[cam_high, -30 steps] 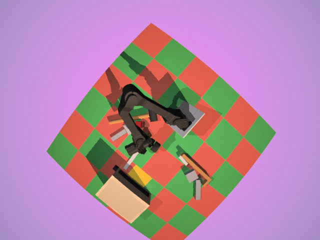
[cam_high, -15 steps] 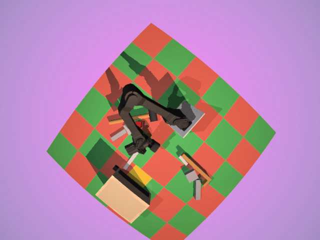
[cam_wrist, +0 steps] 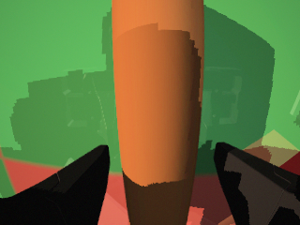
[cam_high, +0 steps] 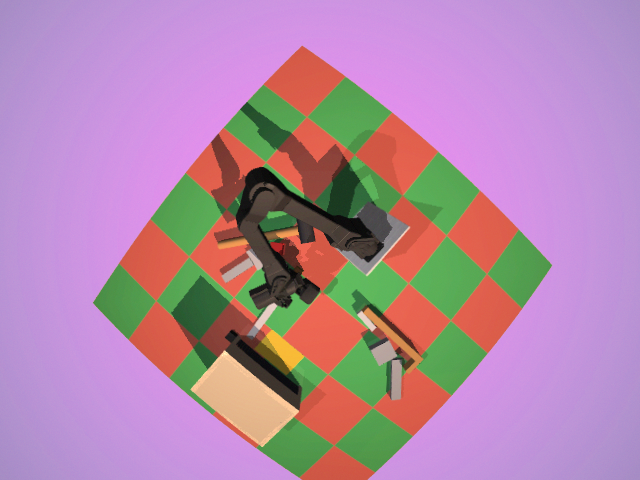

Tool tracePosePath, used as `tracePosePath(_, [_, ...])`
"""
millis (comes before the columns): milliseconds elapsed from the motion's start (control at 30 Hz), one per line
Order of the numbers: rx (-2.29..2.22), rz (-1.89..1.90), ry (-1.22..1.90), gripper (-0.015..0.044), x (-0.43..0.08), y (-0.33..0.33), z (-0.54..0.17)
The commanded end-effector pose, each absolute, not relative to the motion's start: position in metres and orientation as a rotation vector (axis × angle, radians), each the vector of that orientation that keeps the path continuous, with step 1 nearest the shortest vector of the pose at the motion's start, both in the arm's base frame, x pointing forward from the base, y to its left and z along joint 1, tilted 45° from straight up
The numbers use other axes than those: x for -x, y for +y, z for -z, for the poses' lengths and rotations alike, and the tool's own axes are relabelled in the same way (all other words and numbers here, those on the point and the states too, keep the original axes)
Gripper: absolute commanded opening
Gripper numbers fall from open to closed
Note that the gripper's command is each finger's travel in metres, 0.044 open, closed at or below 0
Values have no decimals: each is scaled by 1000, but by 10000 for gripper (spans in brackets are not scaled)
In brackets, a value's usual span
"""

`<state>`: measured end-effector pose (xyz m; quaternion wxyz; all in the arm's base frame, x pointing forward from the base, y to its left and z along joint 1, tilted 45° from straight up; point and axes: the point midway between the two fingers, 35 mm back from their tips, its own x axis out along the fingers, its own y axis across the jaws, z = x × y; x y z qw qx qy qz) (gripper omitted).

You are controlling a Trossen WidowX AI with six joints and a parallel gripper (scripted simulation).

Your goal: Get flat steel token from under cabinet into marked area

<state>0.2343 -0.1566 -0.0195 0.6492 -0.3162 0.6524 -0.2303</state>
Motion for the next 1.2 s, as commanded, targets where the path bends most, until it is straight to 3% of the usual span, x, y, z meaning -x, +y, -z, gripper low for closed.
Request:
tracePosePath(0, [718, 524, 1482, 217, -234, -156, 19])
tracePosePath(67, [718, 524, 1482, 165, -234, -156, 19])
tracePosePath(400, [718, 524, 1482, 98, -234, -156, 19])
tracePosePath(533, [718, 524, 1482, 0, -234, -156, 19])
tracePosePath(1167, [740, 498, 1494, 0, -252, -153, 22])
